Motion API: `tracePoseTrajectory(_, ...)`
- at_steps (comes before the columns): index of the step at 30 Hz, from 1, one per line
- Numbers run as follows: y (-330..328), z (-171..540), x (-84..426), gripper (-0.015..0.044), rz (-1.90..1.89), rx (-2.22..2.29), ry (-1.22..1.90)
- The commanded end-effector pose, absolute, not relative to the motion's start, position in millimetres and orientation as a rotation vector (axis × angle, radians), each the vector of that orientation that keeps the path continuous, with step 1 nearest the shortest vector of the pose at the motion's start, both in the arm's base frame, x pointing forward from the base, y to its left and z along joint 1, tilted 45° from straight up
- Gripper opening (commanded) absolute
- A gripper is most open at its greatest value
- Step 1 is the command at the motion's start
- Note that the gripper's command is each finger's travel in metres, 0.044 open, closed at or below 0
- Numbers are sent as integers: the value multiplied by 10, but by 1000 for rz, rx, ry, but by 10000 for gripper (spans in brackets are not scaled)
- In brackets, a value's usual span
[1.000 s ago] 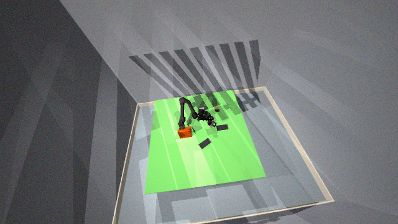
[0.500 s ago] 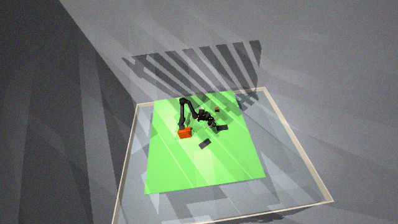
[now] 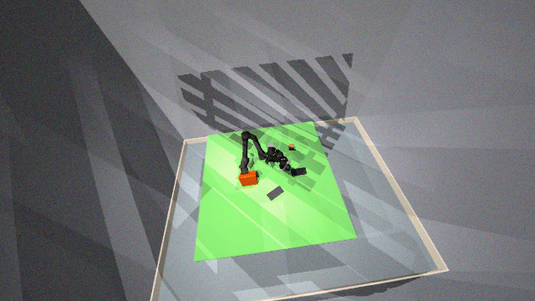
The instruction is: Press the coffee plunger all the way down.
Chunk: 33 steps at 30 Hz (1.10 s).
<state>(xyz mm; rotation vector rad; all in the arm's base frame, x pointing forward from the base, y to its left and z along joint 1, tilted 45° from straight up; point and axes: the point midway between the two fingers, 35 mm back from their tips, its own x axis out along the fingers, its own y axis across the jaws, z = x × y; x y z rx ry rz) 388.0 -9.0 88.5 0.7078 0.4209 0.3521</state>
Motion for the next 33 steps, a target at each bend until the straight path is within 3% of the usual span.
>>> tracePoseTrajectory(1, -47, 841, 3877, 117, 362, 722, 443)
tracePoseTrajectory(22, -87, 883, 3896, 117, 353, 709, 423)
tracePoseTrajectory(33, -87, 883, 3896, 406, 353, 709, 423)
